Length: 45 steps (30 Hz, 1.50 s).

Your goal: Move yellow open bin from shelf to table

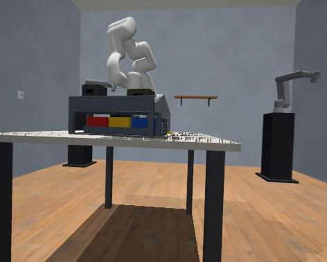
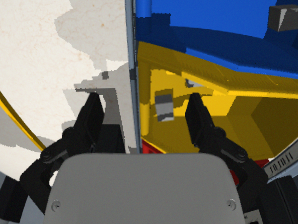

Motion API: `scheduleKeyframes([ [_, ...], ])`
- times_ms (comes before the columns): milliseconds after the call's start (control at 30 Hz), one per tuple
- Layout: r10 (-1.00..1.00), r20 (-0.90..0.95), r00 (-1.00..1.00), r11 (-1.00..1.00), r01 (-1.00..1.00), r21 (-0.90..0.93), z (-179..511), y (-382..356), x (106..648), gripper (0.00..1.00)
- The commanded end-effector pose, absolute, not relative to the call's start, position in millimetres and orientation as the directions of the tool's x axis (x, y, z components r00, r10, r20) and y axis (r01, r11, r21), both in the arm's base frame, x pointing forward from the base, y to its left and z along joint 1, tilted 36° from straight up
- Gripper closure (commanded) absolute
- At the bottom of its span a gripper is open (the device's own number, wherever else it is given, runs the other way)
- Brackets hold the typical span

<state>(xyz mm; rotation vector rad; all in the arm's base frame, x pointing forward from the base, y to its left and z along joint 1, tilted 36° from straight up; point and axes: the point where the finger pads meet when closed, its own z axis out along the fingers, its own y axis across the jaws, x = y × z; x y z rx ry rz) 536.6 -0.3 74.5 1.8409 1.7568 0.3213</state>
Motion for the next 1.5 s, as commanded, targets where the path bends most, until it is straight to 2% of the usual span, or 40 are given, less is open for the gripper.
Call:
scheduleKeyframes([
  [0, 0.972, -0.208, 0.108, 0.025, 0.834, 0.551, 75.7, 0.1, 537.2, 0.0],
  [267, 0.972, -0.208, 0.108, 0.025, 0.834, 0.551, 75.7, 0.1, 537.2, 0.0],
  [300, 0.972, -0.208, 0.108, 0.025, 0.834, 0.551, 75.7, 0.1, 537.2, 1.0],
  [1467, 0.972, -0.208, 0.108, 0.025, 0.834, 0.551, 75.7, 0.1, 537.2, 1.0],
])
